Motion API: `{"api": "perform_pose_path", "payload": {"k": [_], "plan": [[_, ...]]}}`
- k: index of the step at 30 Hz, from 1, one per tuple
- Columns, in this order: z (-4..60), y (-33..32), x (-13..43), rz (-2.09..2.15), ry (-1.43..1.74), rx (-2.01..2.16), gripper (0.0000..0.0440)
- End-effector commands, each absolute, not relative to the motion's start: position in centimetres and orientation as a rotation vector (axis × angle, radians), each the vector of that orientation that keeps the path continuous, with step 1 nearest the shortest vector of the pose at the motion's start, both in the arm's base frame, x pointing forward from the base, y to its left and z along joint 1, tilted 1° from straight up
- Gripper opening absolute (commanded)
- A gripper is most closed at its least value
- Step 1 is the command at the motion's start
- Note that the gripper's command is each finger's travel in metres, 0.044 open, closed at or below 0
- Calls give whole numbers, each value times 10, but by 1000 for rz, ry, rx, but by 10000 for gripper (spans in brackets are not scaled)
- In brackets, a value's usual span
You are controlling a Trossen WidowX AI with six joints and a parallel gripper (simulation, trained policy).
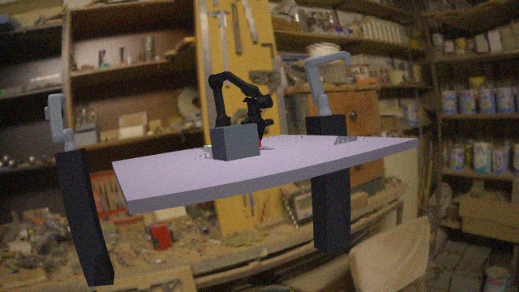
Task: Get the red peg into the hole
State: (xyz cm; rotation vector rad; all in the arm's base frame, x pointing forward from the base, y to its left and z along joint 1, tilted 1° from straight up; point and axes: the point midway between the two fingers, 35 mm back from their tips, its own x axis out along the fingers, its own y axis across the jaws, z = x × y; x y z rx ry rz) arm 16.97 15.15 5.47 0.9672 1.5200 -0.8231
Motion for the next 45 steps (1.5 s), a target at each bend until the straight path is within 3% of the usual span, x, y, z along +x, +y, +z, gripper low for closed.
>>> {"api": "perform_pose_path", "payload": {"k": [1,28,45], "plan": [[67,157,176,-779,1515,1019,0],[187,117,229,-583,1260,1173,0],[202,54,253,-724,1145,1166,0]]}}
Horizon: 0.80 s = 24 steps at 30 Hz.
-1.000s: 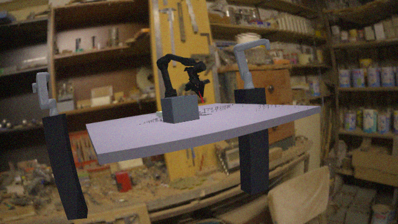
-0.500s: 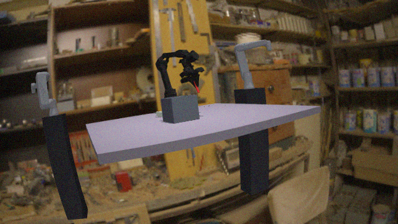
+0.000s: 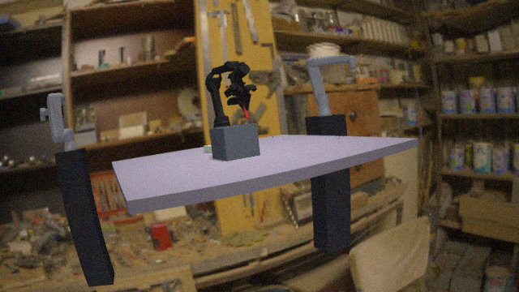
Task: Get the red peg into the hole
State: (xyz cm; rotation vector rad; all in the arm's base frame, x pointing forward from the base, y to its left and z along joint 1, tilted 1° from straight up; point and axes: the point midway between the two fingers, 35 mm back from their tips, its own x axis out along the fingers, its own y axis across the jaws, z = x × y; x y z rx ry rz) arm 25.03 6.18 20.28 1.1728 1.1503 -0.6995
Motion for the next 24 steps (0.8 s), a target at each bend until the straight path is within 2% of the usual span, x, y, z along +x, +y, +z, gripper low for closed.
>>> {"api": "perform_pose_path", "payload": {"k": [1,24], "plan": [[202,50,255,-733,1143,1166,0],[182,-5,285,-859,1174,1168,0]]}}
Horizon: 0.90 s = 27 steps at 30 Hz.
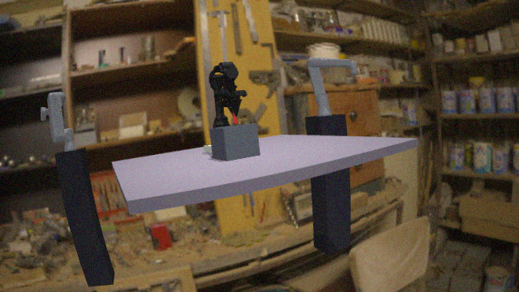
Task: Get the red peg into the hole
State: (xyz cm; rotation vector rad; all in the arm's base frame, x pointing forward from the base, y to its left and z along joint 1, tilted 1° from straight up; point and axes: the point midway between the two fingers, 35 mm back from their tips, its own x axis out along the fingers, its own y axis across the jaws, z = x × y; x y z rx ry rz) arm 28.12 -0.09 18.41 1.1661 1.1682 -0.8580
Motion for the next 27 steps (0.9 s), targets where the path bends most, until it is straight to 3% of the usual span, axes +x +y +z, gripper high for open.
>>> {"api": "perform_pose_path", "payload": {"k": [1,27], "plan": [[180,-7,287,-862,1177,1168,0],[113,-29,321,-858,1273,1158,0]]}}
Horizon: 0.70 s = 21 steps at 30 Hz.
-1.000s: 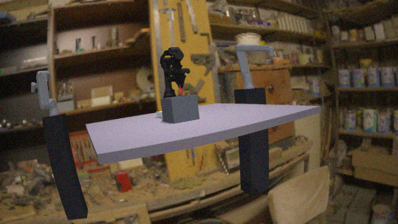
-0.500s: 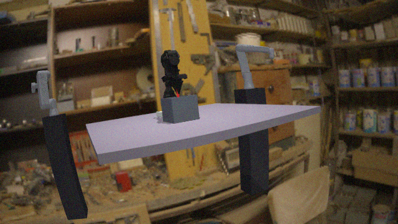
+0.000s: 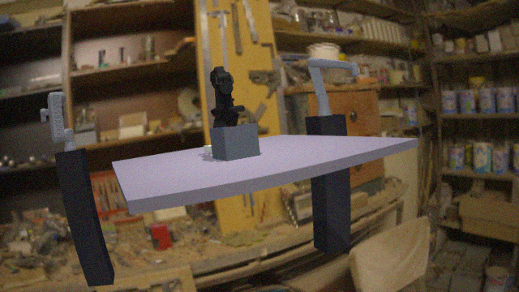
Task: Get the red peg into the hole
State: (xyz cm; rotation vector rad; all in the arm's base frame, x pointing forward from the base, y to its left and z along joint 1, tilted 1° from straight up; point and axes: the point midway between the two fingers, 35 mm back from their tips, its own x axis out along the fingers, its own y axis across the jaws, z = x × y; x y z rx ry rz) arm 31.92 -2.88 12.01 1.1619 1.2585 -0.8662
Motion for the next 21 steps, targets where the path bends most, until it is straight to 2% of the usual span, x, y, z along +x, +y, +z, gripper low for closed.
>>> {"api": "perform_pose_path", "payload": {"k": [1,12,18,21], "plan": [[110,-29,322,-855,1278,1155,0],[82,-28,330,-834,1316,1108,5],[76,-26,331,-830,1348,1089,98],[76,-22,330,-824,1372,1098,109]]}}
